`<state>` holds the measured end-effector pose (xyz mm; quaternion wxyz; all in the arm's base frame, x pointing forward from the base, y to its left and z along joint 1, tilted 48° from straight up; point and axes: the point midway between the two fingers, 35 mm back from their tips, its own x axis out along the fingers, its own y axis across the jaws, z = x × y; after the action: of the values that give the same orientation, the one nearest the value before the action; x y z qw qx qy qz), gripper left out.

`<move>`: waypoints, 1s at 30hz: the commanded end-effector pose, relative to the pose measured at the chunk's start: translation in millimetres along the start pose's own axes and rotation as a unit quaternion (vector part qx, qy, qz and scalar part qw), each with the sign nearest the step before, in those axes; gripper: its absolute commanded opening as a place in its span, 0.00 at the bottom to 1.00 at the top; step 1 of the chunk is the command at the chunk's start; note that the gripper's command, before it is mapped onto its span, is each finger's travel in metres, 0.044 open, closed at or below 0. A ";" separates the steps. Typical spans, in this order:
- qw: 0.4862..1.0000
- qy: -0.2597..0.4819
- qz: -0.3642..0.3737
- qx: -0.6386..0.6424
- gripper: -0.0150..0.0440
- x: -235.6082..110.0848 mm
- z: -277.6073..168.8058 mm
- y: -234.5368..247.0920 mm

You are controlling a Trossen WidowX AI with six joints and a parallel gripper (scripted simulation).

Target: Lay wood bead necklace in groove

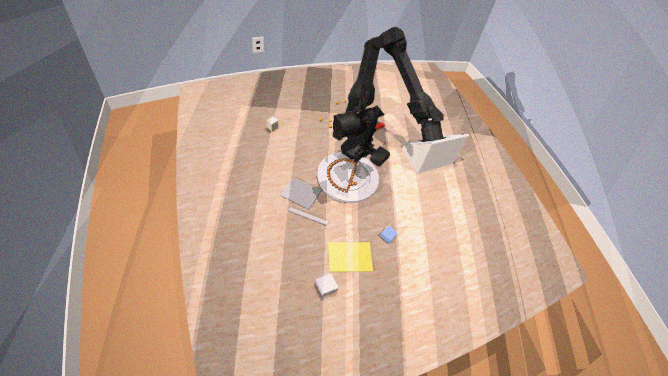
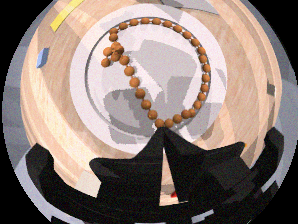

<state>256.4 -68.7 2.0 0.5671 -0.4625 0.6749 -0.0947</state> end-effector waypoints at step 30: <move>1.000 0.005 -0.001 -0.002 1.00 -7.5 0.2 0.0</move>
<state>255.7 -63.1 6.4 0.5625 -0.4637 0.6781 -0.0941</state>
